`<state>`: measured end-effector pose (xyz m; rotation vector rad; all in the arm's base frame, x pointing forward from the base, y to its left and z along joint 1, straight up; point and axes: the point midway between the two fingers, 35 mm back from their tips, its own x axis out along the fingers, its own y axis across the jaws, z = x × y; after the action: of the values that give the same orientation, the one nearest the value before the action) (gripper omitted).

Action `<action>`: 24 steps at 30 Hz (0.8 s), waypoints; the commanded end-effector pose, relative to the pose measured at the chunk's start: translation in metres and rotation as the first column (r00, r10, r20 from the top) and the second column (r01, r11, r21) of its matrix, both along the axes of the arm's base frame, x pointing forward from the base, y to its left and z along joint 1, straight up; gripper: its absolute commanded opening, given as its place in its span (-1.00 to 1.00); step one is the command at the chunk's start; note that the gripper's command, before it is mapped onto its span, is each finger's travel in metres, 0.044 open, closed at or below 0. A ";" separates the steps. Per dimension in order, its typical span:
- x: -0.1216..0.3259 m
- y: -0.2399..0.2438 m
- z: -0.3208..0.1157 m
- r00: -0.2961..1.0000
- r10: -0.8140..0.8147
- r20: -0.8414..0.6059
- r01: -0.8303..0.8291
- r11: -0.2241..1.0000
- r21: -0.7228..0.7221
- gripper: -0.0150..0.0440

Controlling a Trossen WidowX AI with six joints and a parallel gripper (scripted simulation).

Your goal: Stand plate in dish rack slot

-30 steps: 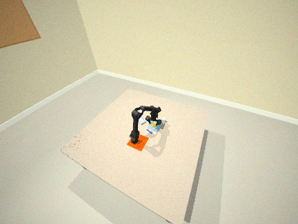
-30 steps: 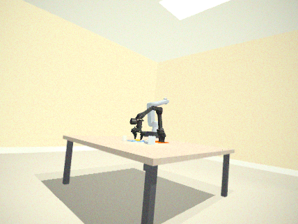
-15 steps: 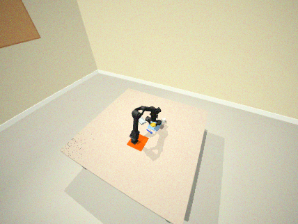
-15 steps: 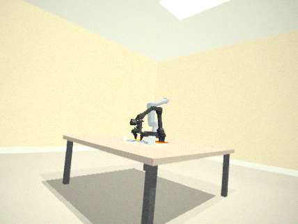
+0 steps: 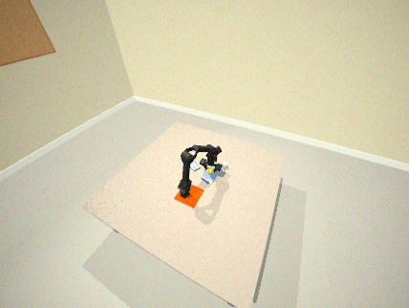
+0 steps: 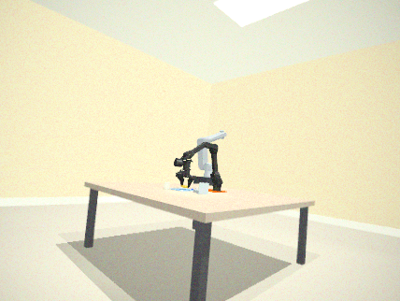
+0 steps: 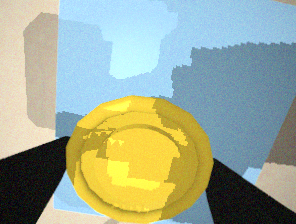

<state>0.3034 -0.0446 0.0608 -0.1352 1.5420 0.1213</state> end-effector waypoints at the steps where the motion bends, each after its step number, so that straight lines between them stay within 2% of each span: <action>1: 0.004 -0.001 0.015 1.000 0.003 0.007 -0.003 1.000 -0.004 -0.32; 3: 0.006 -0.001 0.023 1.000 0.004 0.009 -0.004 1.000 -0.004 -0.49; 24: 0.014 -0.001 0.103 1.000 0.006 0.021 -0.006 1.000 -0.004 -0.49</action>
<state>0.3171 -0.0450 0.1547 -0.1424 1.5203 0.1210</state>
